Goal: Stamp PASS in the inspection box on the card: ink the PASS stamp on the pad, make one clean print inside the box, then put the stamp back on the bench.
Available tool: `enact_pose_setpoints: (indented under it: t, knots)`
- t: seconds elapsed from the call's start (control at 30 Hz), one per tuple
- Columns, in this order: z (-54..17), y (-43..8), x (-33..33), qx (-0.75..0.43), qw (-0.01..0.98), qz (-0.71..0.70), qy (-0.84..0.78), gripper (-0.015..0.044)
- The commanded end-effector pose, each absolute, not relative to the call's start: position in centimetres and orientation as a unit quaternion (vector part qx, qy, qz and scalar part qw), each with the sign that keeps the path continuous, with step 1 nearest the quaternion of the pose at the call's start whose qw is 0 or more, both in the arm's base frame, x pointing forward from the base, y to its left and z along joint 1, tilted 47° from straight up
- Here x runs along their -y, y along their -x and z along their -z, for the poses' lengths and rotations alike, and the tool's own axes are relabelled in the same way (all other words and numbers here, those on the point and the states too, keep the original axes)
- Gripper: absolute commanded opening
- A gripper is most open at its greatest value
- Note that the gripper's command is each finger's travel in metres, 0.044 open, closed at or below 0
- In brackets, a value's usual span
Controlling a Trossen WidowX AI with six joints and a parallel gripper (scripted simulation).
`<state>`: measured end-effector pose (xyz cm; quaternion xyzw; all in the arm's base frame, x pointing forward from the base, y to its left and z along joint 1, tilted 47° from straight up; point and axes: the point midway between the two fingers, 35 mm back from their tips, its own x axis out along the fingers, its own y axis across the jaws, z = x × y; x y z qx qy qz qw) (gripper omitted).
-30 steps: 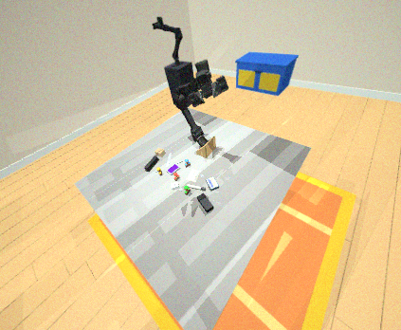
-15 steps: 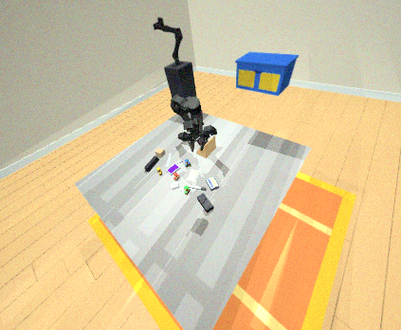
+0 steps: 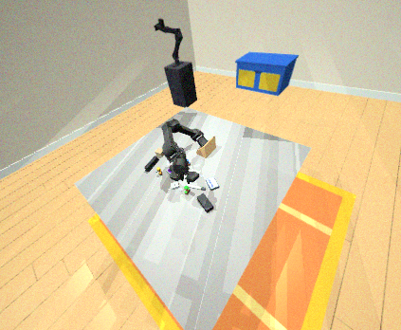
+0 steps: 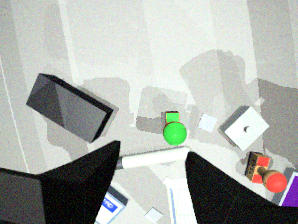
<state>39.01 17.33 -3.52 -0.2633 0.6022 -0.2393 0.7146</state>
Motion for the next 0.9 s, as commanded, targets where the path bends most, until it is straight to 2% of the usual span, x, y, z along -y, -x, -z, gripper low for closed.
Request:
enact_pose_setpoints:
  t: [0.0, 0.87]
  knots:
    - [4.9, -38.6, -13.2, -0.64, 0.662, 0.294, 0.257, 0.0222]
    - [6.8, -39.1, -11.0, -0.642, 0.658, 0.298, 0.257, 0.0222]
